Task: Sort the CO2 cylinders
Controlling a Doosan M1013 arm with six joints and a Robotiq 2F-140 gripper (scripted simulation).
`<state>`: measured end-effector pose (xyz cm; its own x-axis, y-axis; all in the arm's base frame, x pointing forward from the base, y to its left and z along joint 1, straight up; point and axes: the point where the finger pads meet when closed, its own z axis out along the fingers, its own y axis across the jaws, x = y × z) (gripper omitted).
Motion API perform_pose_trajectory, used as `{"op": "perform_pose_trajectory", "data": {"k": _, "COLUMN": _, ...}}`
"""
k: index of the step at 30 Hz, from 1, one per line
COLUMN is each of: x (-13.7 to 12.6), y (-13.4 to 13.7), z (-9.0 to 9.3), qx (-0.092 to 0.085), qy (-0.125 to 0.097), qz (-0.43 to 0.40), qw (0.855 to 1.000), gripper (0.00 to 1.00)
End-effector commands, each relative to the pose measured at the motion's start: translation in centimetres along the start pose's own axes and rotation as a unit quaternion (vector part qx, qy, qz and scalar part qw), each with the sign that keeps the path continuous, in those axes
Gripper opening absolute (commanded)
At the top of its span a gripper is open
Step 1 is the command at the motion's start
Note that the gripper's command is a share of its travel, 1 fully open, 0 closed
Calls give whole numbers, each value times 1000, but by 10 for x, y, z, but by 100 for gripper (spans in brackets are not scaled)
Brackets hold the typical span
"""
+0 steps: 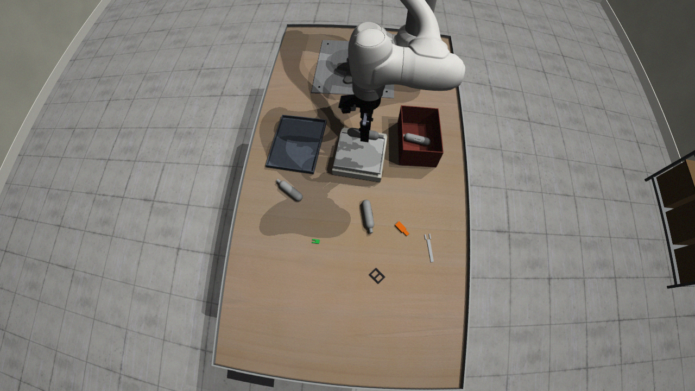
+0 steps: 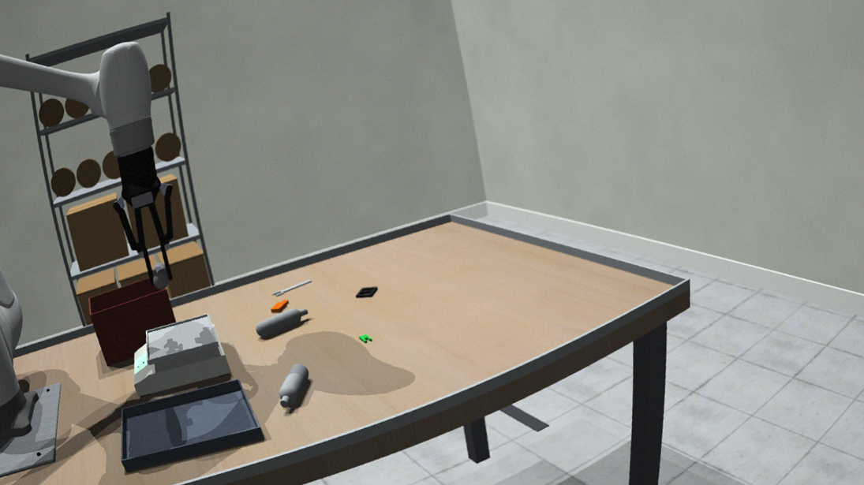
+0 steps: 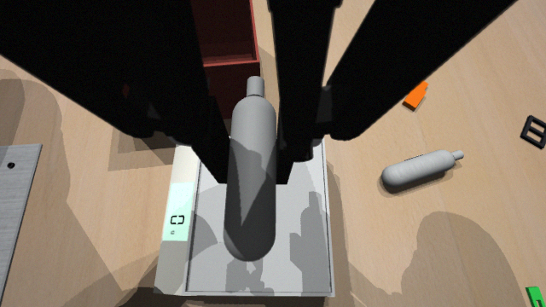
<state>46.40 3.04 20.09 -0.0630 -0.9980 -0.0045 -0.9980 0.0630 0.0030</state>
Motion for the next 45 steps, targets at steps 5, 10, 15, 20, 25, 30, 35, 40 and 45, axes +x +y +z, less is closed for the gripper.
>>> {"op": "perform_pose_trajectory", "data": {"k": 5, "x": -107, "y": 46, "z": 0, "qx": 0, "qy": 0, "qz": 0, "qw": 1000, "gripper": 10}}
{"op": "perform_pose_trajectory", "data": {"k": 10, "x": -163, "y": 85, "z": 0, "qx": 0, "qy": 0, "qz": 0, "qw": 1000, "gripper": 10}}
{"op": "perform_pose_trajectory", "data": {"k": 15, "x": -204, "y": 110, "z": 0, "qx": 0, "qy": 0, "qz": 0, "qw": 1000, "gripper": 10}}
{"op": "perform_pose_trajectory", "data": {"k": 20, "x": -204, "y": 110, "z": 0, "qx": 0, "qy": 0, "qz": 0, "qw": 1000, "gripper": 10}}
{"op": "perform_pose_trajectory", "data": {"k": 25, "x": -204, "y": 110, "z": 4, "qx": 0, "qy": 0, "qz": 0, "qw": 1000, "gripper": 10}}
{"op": "perform_pose_trajectory", "data": {"k": 30, "x": -204, "y": 110, "z": 7, "qx": 0, "qy": 0, "qz": 0, "qw": 1000, "gripper": 10}}
{"op": "perform_pose_trajectory", "data": {"k": 35, "x": -204, "y": 110, "z": 14, "qx": 0, "qy": 0, "qz": 0, "qw": 1000, "gripper": 10}}
{"op": "perform_pose_trajectory", "data": {"k": 40, "x": -204, "y": 110, "z": 22, "qx": 0, "qy": 0, "qz": 0, "qw": 1000, "gripper": 10}}
{"op": "perform_pose_trajectory", "data": {"k": 45, "x": -204, "y": 110, "z": 29, "qx": 0, "qy": 0, "qz": 0, "qw": 1000, "gripper": 10}}
